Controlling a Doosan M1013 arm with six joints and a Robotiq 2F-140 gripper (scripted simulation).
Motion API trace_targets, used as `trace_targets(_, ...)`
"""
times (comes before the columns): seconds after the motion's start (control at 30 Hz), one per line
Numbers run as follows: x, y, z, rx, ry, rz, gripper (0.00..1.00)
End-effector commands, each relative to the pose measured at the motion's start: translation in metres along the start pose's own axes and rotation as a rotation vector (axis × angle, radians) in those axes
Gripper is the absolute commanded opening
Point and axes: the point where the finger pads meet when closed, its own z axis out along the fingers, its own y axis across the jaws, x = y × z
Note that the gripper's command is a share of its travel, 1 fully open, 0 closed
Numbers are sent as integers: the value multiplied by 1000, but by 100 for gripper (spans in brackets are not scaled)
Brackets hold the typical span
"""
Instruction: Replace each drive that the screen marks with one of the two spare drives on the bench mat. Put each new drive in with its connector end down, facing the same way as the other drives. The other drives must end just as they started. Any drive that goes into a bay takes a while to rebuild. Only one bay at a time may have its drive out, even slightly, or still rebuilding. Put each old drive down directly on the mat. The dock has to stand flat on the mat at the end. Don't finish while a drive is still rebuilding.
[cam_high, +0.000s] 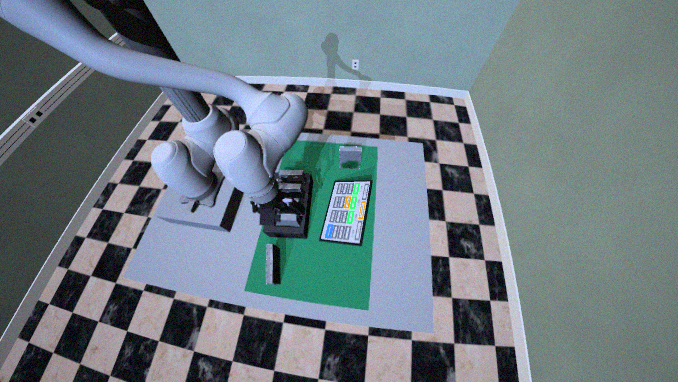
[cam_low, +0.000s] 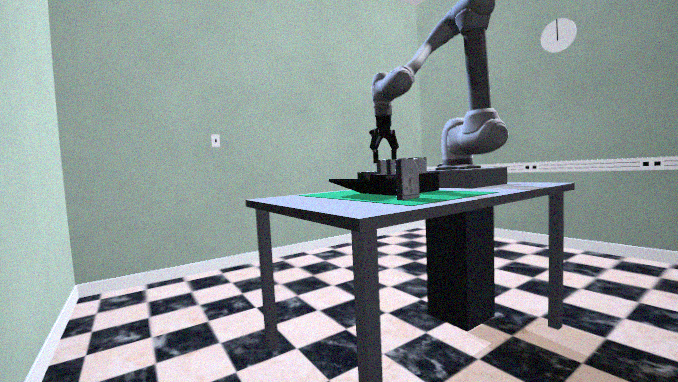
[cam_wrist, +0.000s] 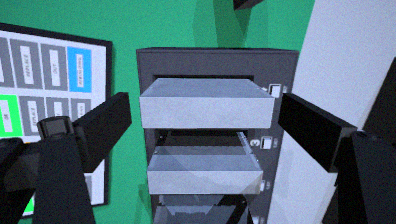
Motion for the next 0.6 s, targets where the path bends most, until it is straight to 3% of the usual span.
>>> trace_targets(0.0, 0, 0, -12, 1, 0, 0, 89)
trace_targets(0.33, 0, 0, -56, 1, 0, 0, 89)
trace_targets(0.57, 0, 0, -68, 1, 0, 0, 89)
